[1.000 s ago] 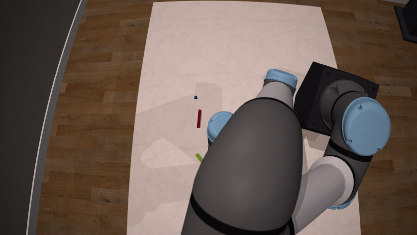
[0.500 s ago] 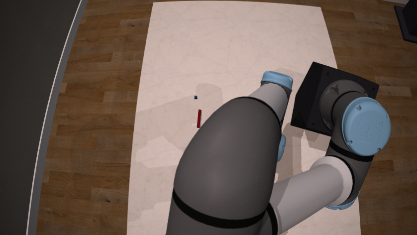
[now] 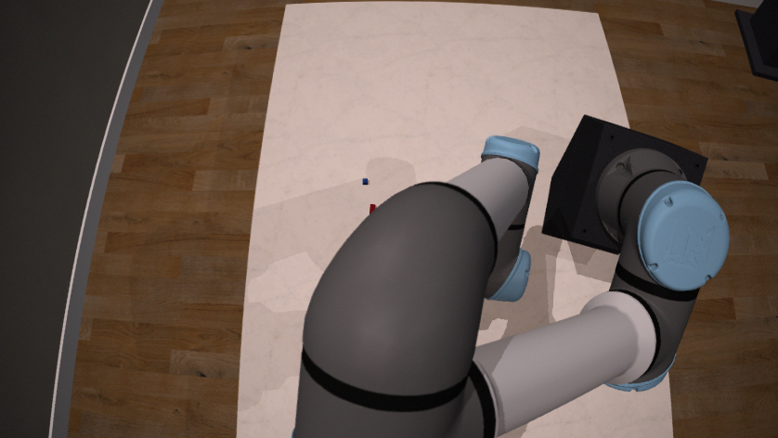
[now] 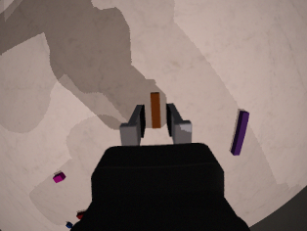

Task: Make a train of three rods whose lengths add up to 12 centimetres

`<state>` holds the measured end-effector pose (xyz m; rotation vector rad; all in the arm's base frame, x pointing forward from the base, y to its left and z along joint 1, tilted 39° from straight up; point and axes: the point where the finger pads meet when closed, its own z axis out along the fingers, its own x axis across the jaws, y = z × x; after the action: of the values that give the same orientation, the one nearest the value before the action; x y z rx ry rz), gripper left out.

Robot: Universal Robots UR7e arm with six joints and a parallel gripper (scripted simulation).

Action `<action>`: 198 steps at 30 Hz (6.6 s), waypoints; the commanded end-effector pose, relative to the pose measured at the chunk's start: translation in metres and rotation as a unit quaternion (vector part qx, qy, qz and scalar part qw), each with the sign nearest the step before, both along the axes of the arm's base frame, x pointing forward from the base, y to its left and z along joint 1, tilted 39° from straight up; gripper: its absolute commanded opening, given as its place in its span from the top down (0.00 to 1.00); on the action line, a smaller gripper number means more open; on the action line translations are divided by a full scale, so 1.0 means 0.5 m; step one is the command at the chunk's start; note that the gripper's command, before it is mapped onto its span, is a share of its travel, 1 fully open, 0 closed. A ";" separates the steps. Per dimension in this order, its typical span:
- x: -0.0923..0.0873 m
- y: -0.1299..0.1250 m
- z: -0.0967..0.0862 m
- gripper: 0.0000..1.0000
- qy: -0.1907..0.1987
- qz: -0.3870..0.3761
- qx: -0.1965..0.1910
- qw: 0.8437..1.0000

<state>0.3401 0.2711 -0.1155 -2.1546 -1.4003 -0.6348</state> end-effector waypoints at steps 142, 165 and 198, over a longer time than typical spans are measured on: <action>0.006 0.027 -0.034 0.76 -0.001 0.000 0.000 1.000; 0.002 0.006 -0.008 0.76 -0.001 0.000 0.000 1.000; -0.017 -0.094 0.116 0.76 -0.001 0.000 0.000 1.000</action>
<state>0.3322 0.2279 -0.0621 -2.1547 -1.4004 -0.6354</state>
